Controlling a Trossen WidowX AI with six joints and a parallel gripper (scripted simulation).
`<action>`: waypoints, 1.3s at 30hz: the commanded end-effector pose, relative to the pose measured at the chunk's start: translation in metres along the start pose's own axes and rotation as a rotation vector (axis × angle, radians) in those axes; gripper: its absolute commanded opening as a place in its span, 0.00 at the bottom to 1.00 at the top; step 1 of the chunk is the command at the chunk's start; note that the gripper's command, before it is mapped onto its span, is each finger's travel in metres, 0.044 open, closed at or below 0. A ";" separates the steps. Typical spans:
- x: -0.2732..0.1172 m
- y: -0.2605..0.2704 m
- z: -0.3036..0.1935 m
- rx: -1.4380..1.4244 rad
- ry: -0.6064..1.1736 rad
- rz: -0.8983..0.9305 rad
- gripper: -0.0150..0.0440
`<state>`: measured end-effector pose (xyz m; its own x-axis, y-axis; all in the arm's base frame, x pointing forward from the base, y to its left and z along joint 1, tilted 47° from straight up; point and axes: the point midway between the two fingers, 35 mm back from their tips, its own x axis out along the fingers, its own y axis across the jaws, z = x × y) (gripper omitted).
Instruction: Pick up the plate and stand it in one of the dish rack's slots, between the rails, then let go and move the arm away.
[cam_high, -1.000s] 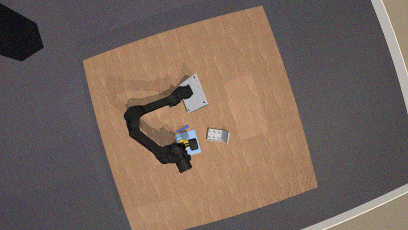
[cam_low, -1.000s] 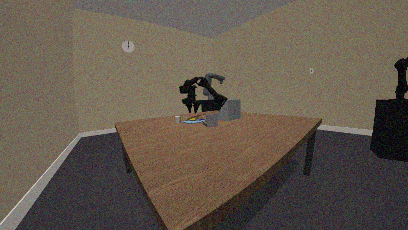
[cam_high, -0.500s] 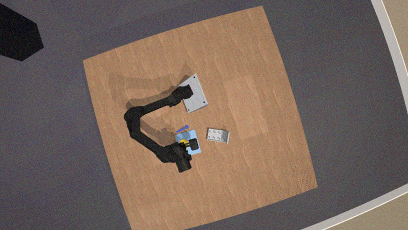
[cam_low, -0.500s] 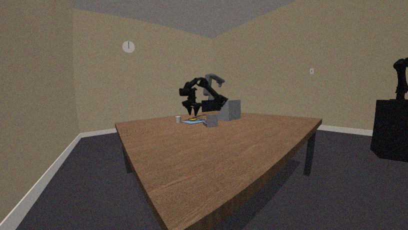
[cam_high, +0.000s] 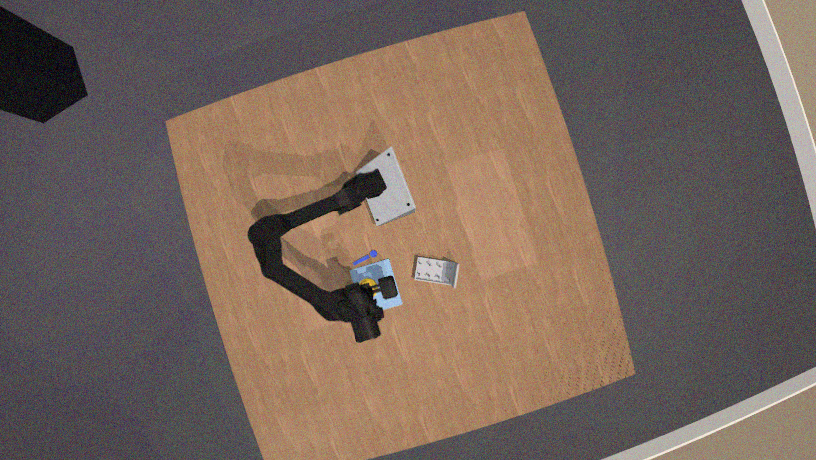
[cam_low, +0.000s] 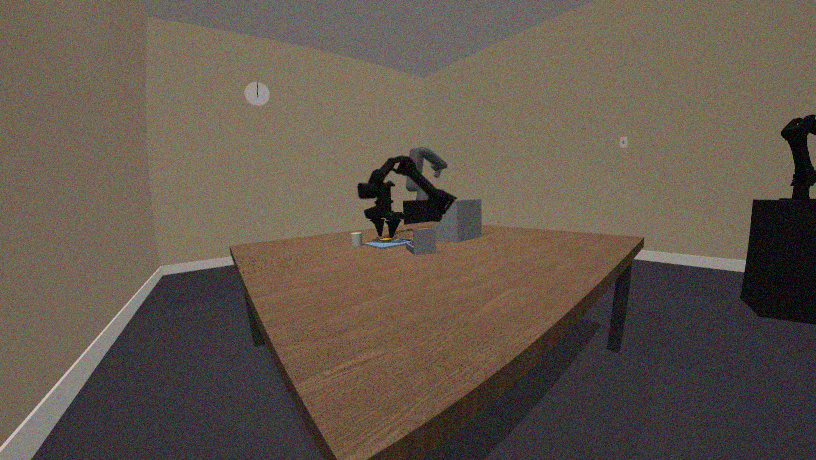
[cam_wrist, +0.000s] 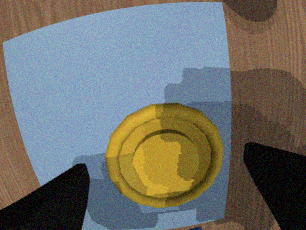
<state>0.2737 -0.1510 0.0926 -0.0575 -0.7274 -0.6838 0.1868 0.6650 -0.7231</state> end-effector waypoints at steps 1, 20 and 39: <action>0.009 0.001 -0.002 -0.013 0.009 -0.004 0.93; 0.018 0.001 -0.003 -0.013 0.009 -0.006 0.81; -0.026 0.006 0.008 -0.017 -0.013 0.013 0.25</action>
<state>0.2786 -0.1411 0.0969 -0.0536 -0.7249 -0.6868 0.1642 0.6720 -0.7221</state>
